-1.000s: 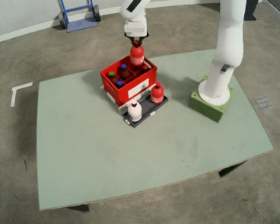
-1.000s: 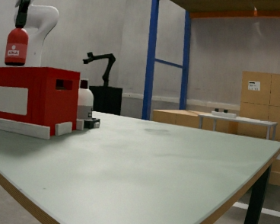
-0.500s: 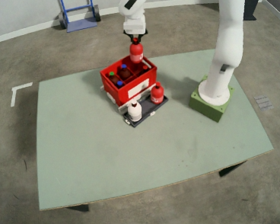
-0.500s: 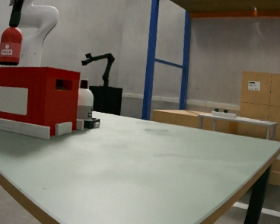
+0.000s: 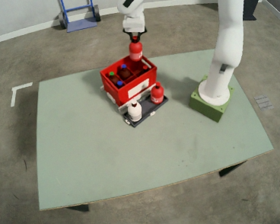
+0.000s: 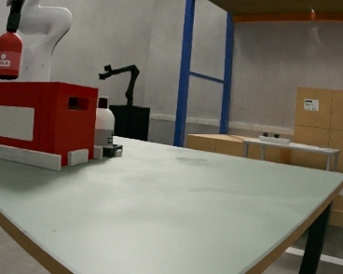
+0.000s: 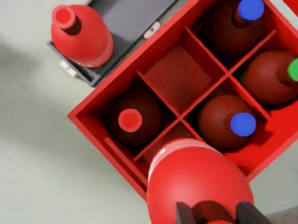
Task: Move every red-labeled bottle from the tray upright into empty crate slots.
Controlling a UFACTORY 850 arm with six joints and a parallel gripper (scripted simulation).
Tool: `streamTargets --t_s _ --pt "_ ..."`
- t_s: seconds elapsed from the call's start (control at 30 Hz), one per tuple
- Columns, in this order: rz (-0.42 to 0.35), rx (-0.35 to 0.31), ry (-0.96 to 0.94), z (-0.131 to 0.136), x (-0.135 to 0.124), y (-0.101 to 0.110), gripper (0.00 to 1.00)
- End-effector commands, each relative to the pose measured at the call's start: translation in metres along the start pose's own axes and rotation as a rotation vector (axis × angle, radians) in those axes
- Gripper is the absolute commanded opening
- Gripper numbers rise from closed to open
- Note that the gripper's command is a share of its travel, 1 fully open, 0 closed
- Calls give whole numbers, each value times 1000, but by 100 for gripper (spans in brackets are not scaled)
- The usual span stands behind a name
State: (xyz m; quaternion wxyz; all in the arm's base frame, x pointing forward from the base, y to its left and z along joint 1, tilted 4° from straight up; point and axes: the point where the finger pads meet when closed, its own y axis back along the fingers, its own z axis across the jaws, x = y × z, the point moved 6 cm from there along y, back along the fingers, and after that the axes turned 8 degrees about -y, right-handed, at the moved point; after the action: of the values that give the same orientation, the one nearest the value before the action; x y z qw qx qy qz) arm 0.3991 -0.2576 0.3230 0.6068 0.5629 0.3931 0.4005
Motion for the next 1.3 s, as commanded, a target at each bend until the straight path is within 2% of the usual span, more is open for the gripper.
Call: streamTargets --t_s 0.0,1.27 --pt "0 -2 0 2 -3 1 0" --pt "0 -2 0 4 -8 1 0"
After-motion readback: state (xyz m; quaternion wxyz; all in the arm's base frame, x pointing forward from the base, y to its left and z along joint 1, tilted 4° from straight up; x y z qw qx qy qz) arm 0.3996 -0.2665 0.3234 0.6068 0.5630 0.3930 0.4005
